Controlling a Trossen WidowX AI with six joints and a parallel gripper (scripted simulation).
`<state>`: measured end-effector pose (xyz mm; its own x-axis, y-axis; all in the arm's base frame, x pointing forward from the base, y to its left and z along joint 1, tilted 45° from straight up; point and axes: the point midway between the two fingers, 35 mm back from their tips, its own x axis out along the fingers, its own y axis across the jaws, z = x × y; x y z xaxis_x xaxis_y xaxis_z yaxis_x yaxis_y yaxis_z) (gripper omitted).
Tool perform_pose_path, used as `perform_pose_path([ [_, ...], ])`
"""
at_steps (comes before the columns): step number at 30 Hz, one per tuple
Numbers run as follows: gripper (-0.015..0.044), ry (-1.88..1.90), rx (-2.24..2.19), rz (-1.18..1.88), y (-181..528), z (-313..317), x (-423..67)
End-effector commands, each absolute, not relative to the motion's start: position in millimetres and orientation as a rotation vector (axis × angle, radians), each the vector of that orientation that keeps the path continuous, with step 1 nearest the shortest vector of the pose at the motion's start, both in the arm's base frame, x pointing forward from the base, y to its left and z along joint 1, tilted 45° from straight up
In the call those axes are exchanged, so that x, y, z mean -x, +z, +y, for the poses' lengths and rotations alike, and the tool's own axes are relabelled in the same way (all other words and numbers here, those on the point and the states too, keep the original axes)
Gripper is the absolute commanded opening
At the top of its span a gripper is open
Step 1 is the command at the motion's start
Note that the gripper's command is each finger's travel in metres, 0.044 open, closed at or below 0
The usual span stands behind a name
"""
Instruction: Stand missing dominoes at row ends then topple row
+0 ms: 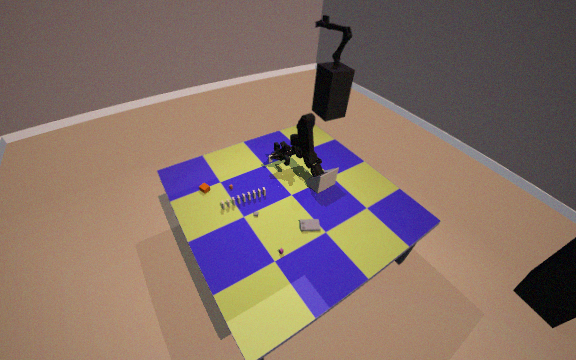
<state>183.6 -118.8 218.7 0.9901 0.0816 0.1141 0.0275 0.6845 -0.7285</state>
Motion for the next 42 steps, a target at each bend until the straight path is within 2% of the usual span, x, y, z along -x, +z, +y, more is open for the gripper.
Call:
perform_pose_path([
  [1, 0.0028, 0.035, 0.823, -0.141, 218, -118, -183],
  [42, 0.0028, 0.044, 0.828, -0.08, 169, -165, -200],
])
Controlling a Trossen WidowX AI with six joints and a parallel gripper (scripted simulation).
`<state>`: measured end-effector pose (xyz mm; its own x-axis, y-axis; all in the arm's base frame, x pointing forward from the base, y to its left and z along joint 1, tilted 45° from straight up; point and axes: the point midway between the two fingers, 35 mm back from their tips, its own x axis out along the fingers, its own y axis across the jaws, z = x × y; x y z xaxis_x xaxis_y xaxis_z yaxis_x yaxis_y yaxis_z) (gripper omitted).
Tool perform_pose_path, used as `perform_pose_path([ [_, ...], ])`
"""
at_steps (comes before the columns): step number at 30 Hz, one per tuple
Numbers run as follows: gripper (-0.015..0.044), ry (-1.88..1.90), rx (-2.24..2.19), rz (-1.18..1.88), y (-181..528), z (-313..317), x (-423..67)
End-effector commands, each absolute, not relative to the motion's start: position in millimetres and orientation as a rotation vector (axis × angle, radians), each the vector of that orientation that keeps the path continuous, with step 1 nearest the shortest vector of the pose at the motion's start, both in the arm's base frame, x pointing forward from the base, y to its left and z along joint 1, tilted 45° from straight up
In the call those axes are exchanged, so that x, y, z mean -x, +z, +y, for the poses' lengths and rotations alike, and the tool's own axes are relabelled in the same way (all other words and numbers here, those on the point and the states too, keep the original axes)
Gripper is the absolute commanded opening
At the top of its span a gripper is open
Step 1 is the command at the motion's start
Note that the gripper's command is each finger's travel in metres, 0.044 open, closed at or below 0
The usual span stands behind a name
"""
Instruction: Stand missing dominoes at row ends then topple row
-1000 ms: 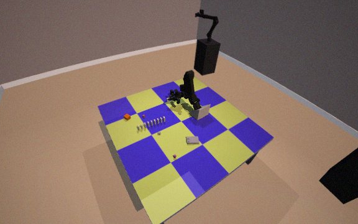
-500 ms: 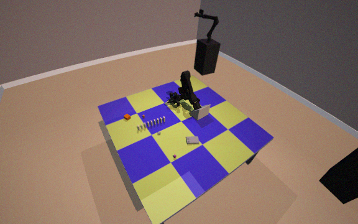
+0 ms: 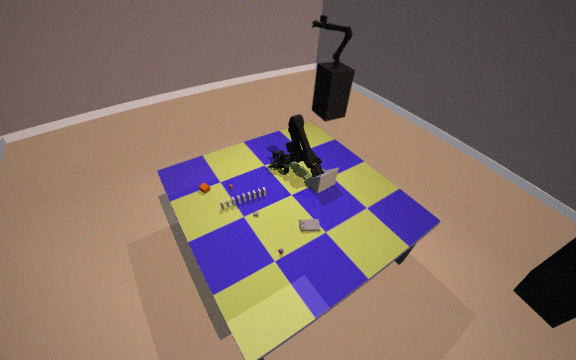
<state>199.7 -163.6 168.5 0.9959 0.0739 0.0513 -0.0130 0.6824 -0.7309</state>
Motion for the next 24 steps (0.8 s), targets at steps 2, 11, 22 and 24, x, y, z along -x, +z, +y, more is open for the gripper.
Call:
perform_pose_path([
  [2, 0.0054, 0.044, 0.828, -0.08, 169, -165, -200],
  [11, 0.029, 0.044, 0.828, -0.08, 169, -165, -200],
  [22, 0.044, 0.046, 0.826, -0.08, 186, -153, -198],
  [24, 0.044, 0.047, 0.825, -0.08, 193, -146, -196],
])
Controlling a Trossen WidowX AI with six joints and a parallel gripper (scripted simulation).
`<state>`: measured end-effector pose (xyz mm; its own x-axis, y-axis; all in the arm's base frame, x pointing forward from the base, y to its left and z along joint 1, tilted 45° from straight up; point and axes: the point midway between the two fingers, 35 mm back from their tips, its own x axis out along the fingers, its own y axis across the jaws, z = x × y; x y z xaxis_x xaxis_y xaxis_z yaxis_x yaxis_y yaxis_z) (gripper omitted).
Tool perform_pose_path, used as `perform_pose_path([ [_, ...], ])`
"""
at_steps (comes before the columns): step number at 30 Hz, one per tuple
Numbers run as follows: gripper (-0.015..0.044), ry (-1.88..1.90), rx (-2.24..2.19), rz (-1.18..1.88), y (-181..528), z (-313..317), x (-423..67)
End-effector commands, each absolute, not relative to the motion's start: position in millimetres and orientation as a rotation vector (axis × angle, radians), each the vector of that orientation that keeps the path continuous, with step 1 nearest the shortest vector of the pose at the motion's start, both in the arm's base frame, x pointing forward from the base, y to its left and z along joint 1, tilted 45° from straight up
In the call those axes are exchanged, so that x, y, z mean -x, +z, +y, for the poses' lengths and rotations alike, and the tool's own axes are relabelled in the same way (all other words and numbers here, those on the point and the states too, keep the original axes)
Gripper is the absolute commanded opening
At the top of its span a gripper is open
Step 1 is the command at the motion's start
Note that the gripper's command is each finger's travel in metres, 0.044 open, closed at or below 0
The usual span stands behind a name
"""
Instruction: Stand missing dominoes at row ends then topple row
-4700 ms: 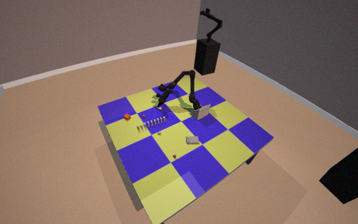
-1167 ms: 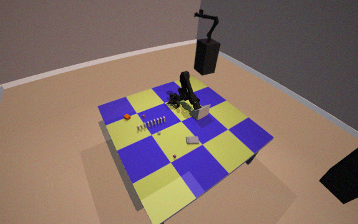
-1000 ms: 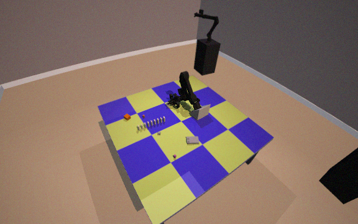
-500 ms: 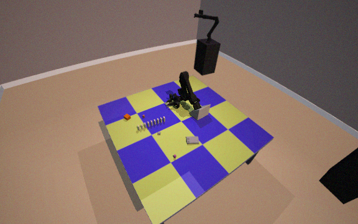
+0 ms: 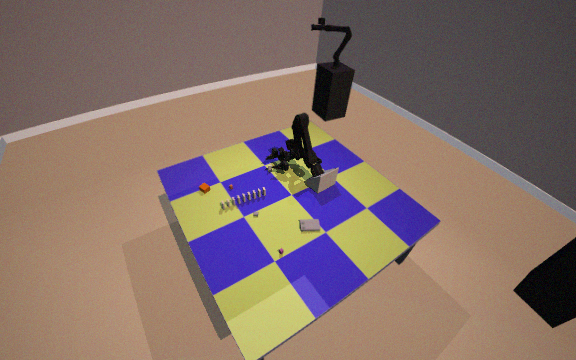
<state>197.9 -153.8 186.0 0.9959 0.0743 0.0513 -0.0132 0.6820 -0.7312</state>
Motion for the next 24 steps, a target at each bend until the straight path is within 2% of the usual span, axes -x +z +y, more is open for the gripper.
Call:
perform_pose_path([
  [1, 0.044, 0.047, 0.824, -0.08, 196, -143, -196],
  [9, 0.044, 0.049, 0.816, -0.082, 208, -132, -199],
  [18, 0.044, 0.064, 0.774, -0.012, 225, -137, -263],
  [24, 0.044, 0.065, 0.805, 0.253, 210, -131, -301],
])
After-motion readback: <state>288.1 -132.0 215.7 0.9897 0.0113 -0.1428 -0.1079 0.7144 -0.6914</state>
